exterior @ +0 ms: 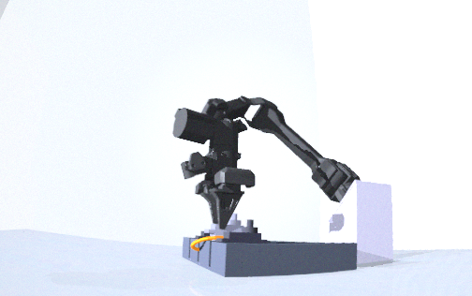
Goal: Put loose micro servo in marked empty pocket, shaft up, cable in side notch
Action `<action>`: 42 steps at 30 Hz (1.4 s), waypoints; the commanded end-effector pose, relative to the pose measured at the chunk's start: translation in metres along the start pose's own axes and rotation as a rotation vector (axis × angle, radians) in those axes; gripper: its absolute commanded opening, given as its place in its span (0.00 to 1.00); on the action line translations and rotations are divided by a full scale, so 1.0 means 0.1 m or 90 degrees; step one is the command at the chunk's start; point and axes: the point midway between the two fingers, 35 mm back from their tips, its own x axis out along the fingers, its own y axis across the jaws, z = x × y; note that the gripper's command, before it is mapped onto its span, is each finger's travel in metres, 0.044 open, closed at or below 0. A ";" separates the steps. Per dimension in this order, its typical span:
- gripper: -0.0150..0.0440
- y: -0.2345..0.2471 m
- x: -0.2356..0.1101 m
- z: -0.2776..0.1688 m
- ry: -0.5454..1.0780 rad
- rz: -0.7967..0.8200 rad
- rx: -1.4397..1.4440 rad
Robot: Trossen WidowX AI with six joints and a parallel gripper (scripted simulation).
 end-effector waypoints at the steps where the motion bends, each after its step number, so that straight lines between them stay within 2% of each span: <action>1: 0.25 0.00 0.04 -0.01 0.000 -0.002 -0.003; 19: 0.25 0.00 0.16 -0.01 0.000 -0.002 -0.003; 26: 0.57 0.00 0.14 0.00 0.000 -0.002 -0.003; 30: 0.57 0.00 0.11 0.00 0.000 -0.002 -0.003; 35: 0.57 0.00 -0.20 -0.04 0.000 -0.001 -0.003; 42: 0.57 0.02 -0.21 -0.06 0.000 -0.001 -0.003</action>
